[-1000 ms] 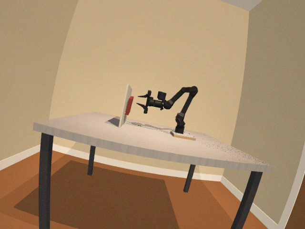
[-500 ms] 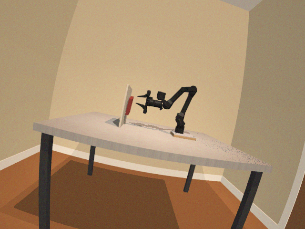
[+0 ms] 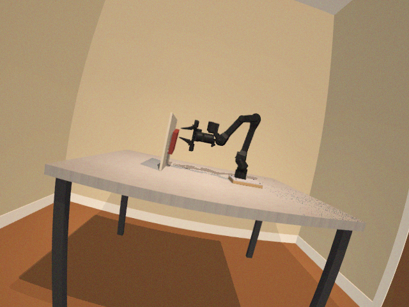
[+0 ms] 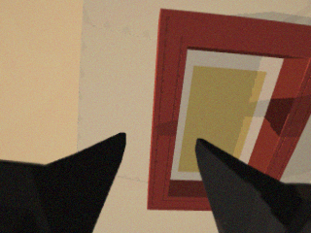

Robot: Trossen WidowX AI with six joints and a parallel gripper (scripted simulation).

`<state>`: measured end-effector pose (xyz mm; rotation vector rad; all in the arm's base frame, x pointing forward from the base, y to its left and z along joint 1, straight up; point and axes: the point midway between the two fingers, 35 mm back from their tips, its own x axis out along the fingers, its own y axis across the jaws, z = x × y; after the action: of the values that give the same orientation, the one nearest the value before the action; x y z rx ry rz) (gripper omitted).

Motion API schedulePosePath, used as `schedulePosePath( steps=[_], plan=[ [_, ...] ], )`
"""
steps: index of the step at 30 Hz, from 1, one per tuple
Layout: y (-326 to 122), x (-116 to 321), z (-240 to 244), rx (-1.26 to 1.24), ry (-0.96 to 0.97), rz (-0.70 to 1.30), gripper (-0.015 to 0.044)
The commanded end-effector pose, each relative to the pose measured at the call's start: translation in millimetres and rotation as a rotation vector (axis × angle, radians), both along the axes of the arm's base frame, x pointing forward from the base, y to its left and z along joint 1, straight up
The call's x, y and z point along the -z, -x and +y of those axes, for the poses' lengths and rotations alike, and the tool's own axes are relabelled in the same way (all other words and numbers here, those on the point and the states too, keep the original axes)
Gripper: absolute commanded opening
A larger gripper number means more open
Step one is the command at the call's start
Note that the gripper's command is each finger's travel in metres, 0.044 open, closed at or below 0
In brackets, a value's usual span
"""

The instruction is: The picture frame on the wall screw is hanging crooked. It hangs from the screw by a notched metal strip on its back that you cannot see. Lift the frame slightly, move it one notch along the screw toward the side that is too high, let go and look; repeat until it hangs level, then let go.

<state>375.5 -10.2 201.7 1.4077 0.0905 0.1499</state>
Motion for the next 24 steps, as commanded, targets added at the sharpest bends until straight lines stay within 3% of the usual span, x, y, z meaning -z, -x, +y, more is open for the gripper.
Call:
schedulePosePath(
  steps=[1,24],
  plan=[
    [-6.3,0.6,1.1,0.002,-0.002,0.002,0.0260],
    [-19.9,0.8,3.7,0.002,-0.003,0.000,0.0260]
  ],
)
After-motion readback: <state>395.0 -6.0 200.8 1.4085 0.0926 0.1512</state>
